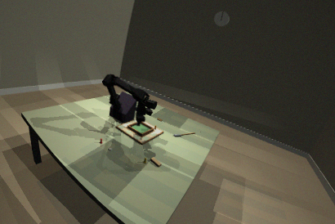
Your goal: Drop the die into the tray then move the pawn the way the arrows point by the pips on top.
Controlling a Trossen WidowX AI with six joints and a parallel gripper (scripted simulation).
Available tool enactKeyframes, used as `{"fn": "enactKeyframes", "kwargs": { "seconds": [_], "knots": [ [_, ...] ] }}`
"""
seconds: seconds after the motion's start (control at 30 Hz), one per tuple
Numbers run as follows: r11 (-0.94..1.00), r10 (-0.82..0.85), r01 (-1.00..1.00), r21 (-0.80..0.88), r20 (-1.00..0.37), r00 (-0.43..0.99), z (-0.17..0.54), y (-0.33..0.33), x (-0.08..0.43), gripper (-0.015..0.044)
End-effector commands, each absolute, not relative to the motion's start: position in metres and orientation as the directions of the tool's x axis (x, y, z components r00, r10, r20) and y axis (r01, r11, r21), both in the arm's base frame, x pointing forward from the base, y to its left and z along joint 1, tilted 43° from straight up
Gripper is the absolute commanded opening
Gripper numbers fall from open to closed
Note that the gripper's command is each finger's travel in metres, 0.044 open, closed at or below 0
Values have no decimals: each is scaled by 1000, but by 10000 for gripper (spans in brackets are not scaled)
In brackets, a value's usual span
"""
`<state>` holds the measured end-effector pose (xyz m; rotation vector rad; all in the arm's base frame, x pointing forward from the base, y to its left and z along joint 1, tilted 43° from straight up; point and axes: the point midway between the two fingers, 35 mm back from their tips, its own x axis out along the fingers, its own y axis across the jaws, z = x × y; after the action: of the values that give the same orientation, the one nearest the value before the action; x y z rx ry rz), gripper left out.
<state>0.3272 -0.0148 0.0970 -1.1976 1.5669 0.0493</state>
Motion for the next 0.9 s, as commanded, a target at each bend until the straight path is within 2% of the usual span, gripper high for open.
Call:
{"fn": "enactKeyframes", "kwargs": {
  "seconds": [0.0, 0.33, 0.67, 0.87],
  "knots": [
    [398, -649, -794, -459, -753, 109, 80, -5, 321, 0],
    [156, -656, -949, -275, -747, 109, 48, 18, 309, 0],
    [-98, -667, -993, -61, -737, 111, 19, 38, 292, 0],
    [-115, -668, -992, -46, -736, 111, 17, 39, 291, 0]
  ]
}}
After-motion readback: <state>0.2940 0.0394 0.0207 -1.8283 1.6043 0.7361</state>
